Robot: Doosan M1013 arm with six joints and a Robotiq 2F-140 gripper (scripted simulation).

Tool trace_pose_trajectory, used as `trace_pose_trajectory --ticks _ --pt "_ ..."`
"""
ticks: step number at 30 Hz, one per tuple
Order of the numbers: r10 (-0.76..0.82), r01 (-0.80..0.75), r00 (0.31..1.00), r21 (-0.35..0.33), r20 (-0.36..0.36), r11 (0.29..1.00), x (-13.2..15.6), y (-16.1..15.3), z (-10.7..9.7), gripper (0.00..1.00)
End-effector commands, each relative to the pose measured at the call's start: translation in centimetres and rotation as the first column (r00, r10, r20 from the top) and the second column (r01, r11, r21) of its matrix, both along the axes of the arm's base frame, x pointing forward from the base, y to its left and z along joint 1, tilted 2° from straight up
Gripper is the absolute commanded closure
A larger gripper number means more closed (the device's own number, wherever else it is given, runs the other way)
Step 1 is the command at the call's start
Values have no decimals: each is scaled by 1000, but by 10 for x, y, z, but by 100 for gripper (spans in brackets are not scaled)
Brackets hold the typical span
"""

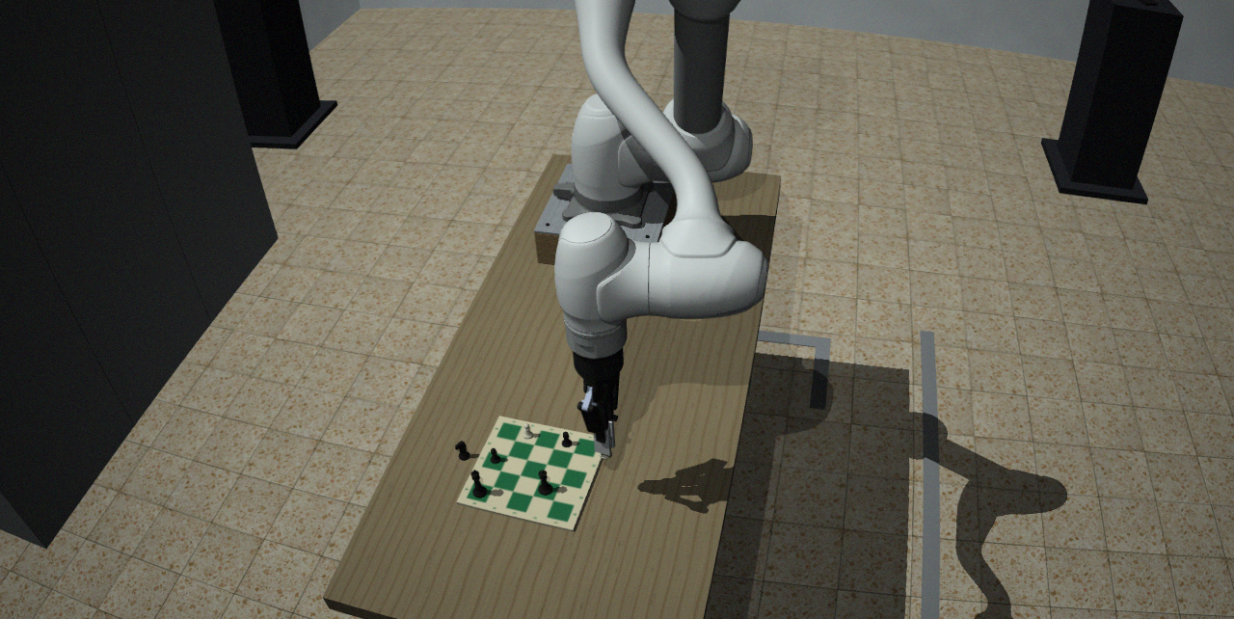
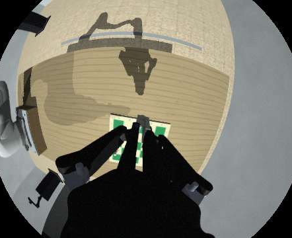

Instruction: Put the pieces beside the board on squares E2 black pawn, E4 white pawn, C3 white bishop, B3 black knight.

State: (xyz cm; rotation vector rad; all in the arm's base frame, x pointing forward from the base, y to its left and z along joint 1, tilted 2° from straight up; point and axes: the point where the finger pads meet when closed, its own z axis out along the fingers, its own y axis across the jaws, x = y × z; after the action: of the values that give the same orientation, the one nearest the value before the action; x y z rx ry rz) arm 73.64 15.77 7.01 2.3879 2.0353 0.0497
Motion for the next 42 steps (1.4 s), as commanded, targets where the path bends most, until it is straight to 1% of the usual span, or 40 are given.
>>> trace_pose_trajectory --ticks 1,4,5,7,8,9,10,11,12,13,14,15,16,32,35,39,41,42 --pt "-4 4 1000 0 -3 1000 1 -3 3 100" --pt "-12 12 1000 1 -3 1000 1 -5 3 100" --pt "-56 56 998 2 -4 998 1 -14 3 100" --pt "-56 56 998 2 -4 998 1 -14 3 100" --pt "-148 148 989 4 -6 989 0 -33 4 100" --pt "-273 273 962 6 -9 962 -1 -59 4 100" --pt "-365 365 931 8 -10 931 -3 -88 5 100" --pt "-406 406 914 8 -12 914 -3 -88 5 100" --pt "-479 479 878 10 -14 877 -6 -114 6 100" --pt "-520 520 854 10 -16 854 -6 -114 6 100" --pt "-587 588 809 11 -18 809 -9 -132 6 100" --pt "-596 596 803 11 -18 803 -9 -132 6 100" --pt "-631 631 776 11 -20 775 -11 -141 7 100" --pt "-637 637 770 11 -20 770 -11 -142 5 100" --pt "-637 638 770 11 -20 770 -11 -142 1 100" --pt "-637 638 770 11 -20 770 -11 -142 -11 100" --pt "-637 638 770 11 -20 770 -11 -142 -11 100" --pt "-637 638 770 11 -20 770 -10 -142 -15 100"
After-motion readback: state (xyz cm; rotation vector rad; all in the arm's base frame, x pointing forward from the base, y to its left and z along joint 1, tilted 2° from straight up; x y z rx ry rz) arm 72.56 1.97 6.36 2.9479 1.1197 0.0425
